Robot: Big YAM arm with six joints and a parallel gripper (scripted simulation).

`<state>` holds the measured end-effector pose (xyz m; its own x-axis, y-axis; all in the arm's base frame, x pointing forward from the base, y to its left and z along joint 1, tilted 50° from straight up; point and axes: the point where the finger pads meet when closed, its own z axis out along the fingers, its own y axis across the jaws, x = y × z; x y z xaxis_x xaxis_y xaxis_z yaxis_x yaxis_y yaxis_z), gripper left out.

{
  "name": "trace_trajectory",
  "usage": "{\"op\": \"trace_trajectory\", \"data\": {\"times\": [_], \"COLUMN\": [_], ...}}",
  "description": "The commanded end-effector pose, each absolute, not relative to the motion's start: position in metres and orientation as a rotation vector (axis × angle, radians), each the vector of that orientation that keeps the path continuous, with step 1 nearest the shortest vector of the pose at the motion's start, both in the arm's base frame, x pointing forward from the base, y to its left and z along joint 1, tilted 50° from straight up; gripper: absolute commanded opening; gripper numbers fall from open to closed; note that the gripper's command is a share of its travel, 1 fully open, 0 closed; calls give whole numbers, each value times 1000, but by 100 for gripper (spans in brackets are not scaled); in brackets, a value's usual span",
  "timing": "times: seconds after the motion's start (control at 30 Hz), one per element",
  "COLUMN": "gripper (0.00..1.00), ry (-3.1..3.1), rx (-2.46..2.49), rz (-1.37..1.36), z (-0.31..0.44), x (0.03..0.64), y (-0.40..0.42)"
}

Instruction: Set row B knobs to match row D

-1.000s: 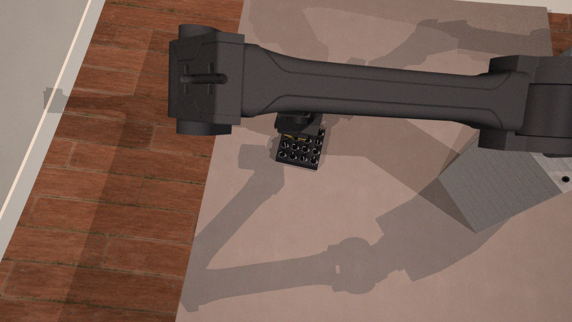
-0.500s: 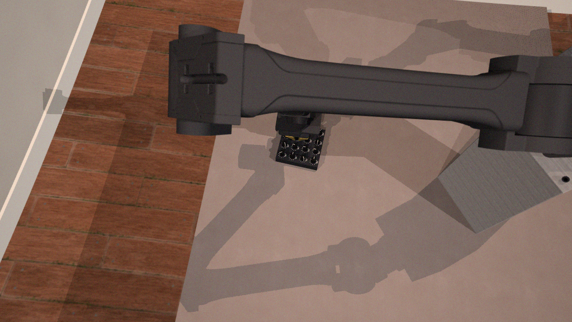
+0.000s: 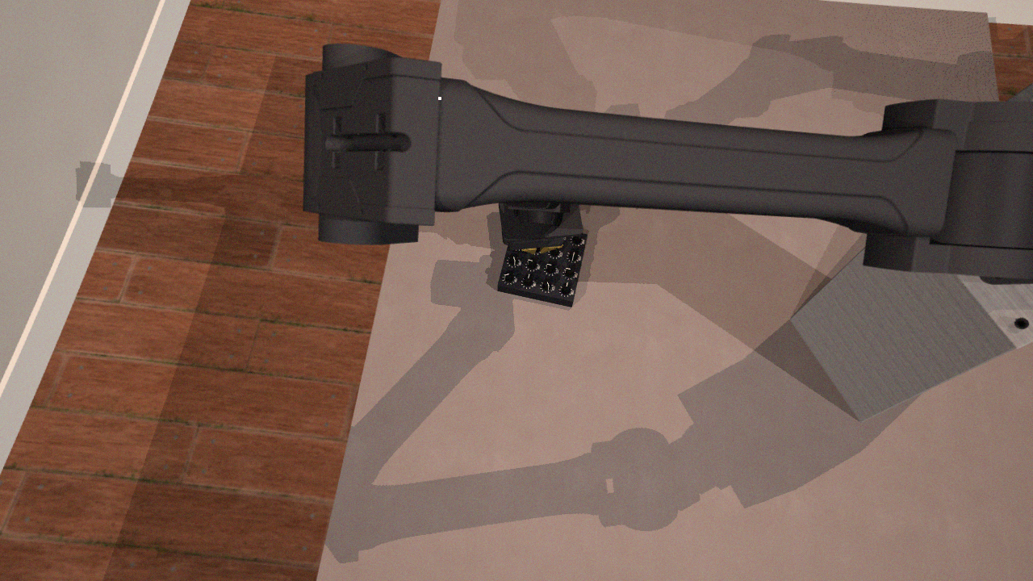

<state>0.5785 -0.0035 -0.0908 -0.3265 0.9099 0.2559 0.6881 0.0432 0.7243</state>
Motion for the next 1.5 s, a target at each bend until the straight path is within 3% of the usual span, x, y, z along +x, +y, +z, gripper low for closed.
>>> {"op": "trace_trajectory", "data": {"times": [0.0, 1.47], "gripper": [8, 8], "ry": [2102, 2341], "rx": [1493, 339], "rz": [1126, 734], "z": [-90, -87], "x": [583, 584], "y": [-2, -1]}}
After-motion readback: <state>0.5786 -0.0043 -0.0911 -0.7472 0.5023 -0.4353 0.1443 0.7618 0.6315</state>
